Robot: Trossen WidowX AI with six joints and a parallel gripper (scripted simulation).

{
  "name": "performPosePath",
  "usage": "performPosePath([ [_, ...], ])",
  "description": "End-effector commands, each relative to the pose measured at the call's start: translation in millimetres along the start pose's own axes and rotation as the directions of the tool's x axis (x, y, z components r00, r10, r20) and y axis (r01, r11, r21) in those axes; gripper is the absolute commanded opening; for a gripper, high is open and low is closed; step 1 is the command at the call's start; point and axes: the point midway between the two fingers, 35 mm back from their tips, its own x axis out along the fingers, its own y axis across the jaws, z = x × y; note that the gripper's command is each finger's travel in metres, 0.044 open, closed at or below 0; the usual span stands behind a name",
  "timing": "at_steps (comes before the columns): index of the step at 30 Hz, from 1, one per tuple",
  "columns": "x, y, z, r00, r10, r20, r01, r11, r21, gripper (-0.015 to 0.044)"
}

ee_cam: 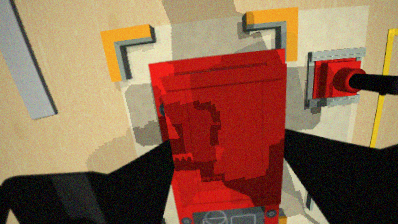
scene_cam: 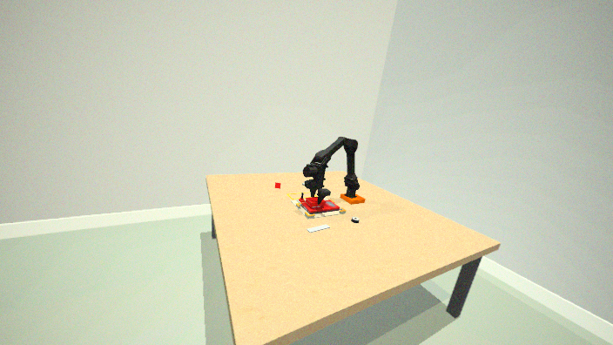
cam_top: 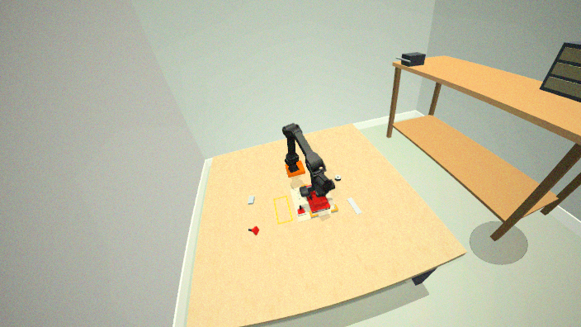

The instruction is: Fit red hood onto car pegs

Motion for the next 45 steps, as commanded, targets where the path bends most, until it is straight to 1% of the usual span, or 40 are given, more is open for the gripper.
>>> performPosePath([
  [1, 2, 0, 0, 1.0, -0.004, -0.006, 0.004, 1.0, -0.001, 0.0],
  [17, -4, 0, 0, 1.0, -0.003, -0.004, 0.003, 1.0, 0.0, 0.0],
  [45, 6, 0, -1, 1.0, -0.004, -0.006, 0.004, 1.0, -0.001, 0.0],
])
